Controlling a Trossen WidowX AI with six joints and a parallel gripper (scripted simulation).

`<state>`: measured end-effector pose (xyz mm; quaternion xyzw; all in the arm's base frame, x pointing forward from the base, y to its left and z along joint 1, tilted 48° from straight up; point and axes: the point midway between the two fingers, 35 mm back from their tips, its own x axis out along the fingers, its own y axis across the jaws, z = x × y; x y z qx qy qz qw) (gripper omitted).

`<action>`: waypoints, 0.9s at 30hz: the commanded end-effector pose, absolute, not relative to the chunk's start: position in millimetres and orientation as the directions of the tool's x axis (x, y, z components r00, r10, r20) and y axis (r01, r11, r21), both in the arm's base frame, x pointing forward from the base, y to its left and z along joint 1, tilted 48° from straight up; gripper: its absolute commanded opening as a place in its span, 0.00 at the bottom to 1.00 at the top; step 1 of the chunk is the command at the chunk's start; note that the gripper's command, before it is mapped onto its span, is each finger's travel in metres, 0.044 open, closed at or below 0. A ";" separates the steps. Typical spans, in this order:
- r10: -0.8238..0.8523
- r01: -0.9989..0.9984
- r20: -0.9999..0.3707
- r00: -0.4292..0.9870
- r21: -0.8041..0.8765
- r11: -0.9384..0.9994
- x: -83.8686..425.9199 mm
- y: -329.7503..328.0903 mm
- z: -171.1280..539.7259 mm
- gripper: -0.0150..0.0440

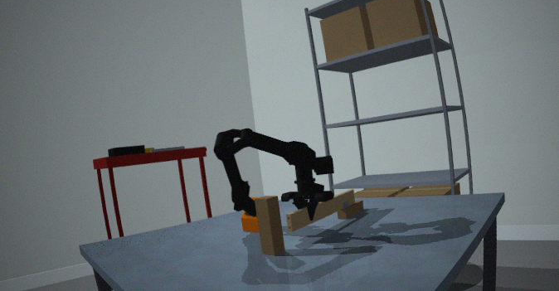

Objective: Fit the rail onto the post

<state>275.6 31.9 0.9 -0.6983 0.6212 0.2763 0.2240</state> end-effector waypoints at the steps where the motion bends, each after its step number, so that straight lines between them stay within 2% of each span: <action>1: -0.737 -0.991 -0.671 0.081 0.025 -0.132 276.0 32.8 3.0 0.25; 27: -0.737 -0.991 -0.671 0.081 0.025 -0.132 275.6 36.4 1.4 0.25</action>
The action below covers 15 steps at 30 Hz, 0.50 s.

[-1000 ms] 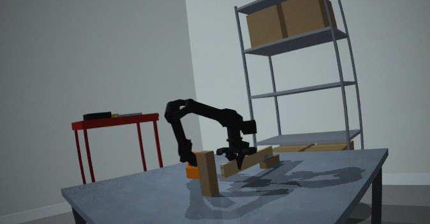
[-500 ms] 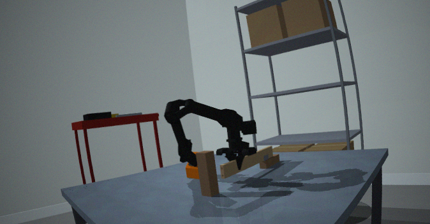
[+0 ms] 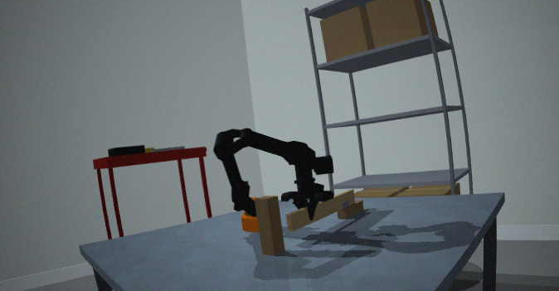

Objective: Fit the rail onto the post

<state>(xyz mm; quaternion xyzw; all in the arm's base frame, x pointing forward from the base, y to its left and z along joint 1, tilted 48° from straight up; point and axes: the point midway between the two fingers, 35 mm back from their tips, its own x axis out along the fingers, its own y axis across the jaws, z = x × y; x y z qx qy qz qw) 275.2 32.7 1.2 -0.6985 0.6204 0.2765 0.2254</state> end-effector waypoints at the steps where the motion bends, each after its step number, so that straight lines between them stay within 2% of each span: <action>1: -0.737 -0.991 -0.671 0.081 0.025 -0.132 275.6 36.3 1.3 0.25; 15: -0.737 -0.991 -0.671 0.081 0.025 -0.132 276.1 34.9 0.0 0.25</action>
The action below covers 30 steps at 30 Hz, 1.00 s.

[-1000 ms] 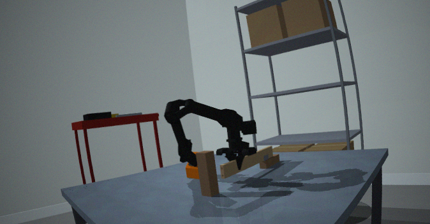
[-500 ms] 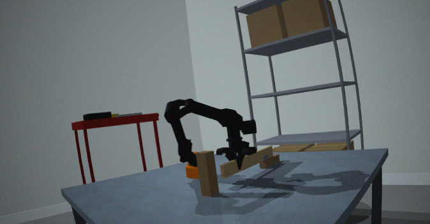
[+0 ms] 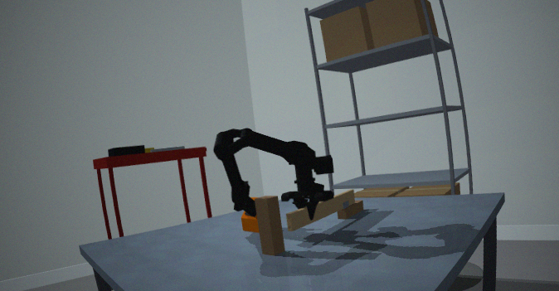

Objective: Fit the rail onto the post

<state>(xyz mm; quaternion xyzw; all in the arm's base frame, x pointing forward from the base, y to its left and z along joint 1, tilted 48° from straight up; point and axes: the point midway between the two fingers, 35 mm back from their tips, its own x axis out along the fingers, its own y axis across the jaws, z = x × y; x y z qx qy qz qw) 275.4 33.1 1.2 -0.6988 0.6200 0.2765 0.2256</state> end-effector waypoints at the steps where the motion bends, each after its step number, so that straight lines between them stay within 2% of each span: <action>1: -0.737 -0.991 -0.671 0.081 0.025 -0.132 276.1 34.7 -0.1 0.25; 30: -0.737 -0.991 -0.671 0.081 0.025 -0.132 275.8 35.0 0.5 0.25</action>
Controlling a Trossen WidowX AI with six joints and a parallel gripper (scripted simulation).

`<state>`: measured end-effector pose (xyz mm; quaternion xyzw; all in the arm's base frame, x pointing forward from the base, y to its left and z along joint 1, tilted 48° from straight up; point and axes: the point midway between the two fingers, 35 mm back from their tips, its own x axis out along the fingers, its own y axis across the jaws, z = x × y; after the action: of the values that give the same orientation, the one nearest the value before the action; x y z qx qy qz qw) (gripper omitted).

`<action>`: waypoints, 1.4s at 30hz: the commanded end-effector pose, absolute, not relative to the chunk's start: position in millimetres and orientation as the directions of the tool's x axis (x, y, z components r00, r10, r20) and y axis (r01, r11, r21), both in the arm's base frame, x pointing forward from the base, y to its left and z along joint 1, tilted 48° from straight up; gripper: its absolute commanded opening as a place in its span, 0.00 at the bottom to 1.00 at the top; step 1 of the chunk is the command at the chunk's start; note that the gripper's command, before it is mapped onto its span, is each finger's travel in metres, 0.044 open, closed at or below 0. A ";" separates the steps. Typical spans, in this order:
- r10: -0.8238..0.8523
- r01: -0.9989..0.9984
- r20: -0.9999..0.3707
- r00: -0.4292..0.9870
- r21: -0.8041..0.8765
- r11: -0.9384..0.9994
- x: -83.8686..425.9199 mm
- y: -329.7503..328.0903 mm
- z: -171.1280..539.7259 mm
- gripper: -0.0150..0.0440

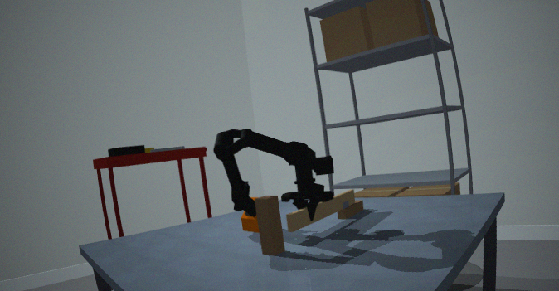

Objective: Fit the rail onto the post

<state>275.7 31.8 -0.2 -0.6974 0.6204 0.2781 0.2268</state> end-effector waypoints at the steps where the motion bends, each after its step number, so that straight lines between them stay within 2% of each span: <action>1: -0.737 -0.991 -0.671 0.081 0.025 -0.132 275.8 35.3 0.4 0.25; 42: -0.737 -0.991 -0.671 0.081 0.025 -0.132 276.2 33.0 0.6 0.25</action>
<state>275.7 32.8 -1.0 -0.6974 0.6202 0.2781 0.2271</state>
